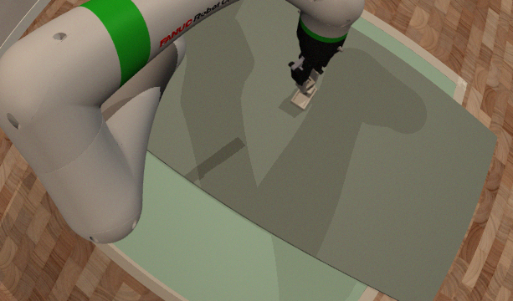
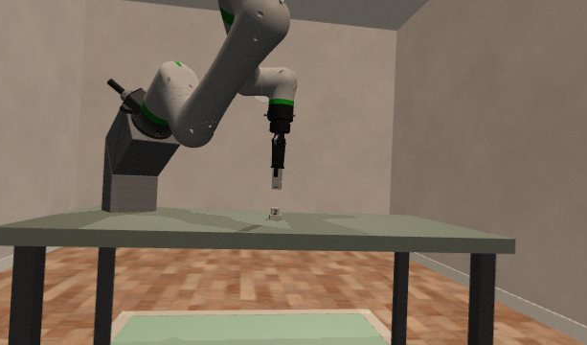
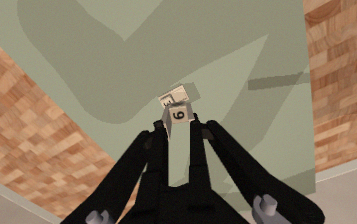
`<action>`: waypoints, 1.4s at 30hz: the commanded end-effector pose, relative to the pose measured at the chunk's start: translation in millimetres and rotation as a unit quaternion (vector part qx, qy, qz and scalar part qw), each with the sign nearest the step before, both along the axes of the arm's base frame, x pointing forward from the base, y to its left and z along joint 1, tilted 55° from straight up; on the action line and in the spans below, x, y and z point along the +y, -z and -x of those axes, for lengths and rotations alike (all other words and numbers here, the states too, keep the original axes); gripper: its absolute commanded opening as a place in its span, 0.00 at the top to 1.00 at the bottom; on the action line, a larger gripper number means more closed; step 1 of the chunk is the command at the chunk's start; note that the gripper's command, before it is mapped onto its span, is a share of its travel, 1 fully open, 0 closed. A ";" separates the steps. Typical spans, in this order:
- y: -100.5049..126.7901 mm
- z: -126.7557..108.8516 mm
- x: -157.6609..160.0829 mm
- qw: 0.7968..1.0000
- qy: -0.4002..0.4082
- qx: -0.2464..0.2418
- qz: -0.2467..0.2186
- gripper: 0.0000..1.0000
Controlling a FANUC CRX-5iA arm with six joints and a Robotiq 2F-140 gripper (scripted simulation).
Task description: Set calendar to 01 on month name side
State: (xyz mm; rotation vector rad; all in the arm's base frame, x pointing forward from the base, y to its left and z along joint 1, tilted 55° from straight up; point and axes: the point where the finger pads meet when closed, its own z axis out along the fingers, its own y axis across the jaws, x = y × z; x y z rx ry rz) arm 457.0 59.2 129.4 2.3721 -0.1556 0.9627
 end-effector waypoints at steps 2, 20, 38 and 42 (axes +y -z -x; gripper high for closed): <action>0.0 0.1 0.3 0.995 0.057 -0.060 -0.058 0.84; -0.1 0.1 0.3 0.936 0.201 -0.197 -0.211 0.84; -0.1 0.1 0.3 0.822 0.326 -0.316 -0.343 0.84; -0.1 0.1 0.3 0.809 0.337 -0.326 -0.355 0.84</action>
